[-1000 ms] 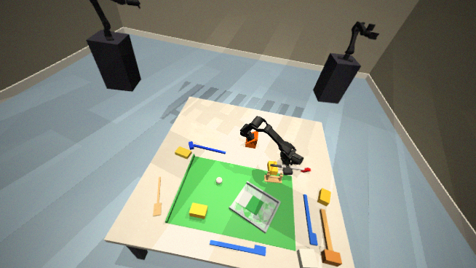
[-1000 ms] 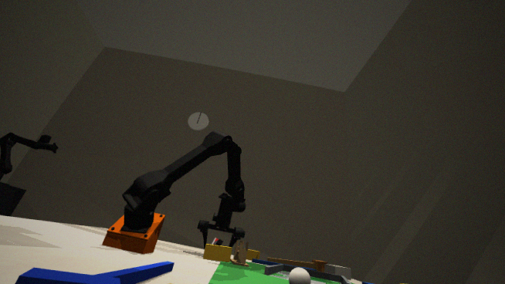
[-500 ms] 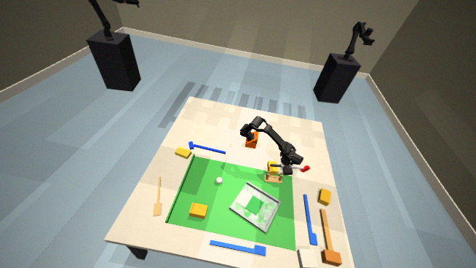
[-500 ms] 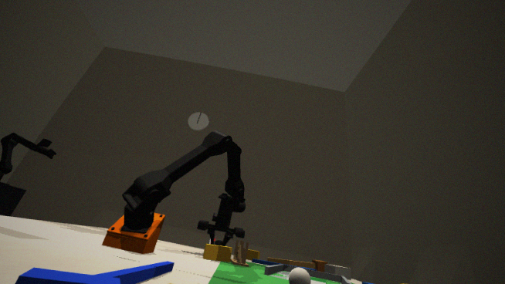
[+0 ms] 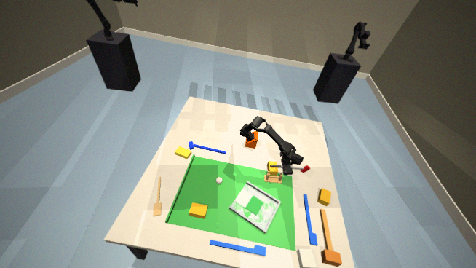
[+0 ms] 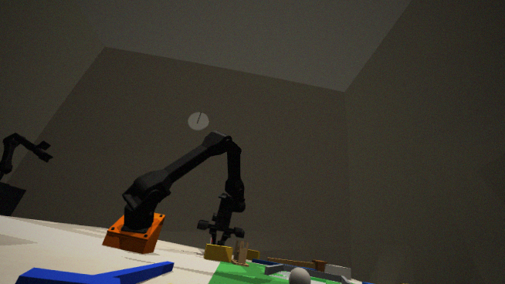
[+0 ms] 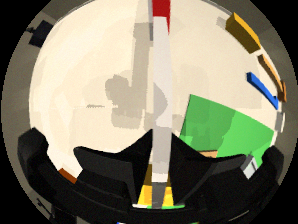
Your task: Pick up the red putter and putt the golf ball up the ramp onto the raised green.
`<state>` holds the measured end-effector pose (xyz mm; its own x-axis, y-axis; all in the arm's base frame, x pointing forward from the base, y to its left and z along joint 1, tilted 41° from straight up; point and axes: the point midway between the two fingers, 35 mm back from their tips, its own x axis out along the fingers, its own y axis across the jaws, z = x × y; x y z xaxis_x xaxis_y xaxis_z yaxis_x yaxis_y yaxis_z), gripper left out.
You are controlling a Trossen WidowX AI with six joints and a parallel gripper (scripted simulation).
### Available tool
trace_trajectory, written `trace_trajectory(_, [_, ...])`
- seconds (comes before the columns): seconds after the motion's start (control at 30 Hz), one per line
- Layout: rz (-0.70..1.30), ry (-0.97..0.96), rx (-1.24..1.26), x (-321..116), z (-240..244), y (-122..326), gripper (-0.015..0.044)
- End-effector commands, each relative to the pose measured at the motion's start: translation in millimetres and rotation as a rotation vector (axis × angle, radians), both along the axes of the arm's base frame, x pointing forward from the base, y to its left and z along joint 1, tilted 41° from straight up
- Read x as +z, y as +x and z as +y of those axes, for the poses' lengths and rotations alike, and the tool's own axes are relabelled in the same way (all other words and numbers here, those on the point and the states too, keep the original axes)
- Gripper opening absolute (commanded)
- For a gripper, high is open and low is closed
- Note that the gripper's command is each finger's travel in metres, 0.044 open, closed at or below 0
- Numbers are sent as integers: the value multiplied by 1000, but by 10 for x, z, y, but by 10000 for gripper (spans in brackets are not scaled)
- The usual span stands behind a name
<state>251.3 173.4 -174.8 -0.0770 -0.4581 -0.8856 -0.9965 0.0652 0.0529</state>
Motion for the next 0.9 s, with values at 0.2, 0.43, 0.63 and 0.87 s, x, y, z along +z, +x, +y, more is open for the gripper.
trace_trajectory(0.2, [-5,4,0,351,326,78,0])
trace_trajectory(0.43, [0,5,-1,731,608,77,0])
trace_trajectory(0.63, [-9,-7,-12,738,558,91,0])
trace_trajectory(0.87, [-136,-27,-219,1124,253,344,0])
